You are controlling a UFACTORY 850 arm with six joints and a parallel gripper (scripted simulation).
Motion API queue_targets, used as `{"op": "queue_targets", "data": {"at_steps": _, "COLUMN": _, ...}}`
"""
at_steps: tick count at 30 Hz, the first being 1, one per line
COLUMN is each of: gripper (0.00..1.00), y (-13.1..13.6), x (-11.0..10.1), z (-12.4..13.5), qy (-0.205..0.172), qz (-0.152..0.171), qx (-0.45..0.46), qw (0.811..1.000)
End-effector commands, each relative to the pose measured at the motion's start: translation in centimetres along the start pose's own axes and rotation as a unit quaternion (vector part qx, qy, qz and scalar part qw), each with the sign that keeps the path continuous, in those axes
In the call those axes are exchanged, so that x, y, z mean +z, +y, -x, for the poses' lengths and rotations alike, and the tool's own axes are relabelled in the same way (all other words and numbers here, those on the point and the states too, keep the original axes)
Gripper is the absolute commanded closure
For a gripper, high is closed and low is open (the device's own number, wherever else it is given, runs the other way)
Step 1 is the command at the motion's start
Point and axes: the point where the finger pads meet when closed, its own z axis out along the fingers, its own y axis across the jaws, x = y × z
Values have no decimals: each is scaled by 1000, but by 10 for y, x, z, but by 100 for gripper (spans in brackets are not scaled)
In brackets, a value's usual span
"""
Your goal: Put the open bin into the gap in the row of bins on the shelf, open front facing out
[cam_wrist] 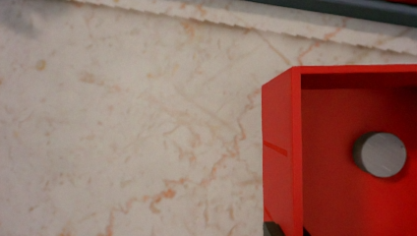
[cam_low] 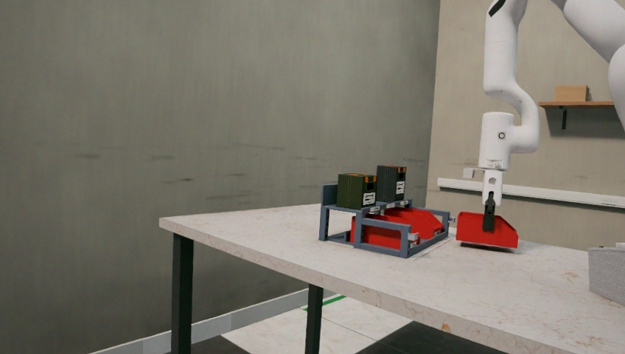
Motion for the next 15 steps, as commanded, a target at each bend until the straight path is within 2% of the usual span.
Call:
{"op": "queue_targets", "data": {"at_steps": 1, "gripper": 100, "y": 1, "x": -10, "z": -1, "qy": 0, "qz": 1, "qx": 0, "qw": 1000}}
{"op": "queue_targets", "data": {"at_steps": 15, "gripper": 100, "y": 1, "x": -15, "z": -1, "qy": 2, "qz": 1, "qx": 0, "qw": 1000}}
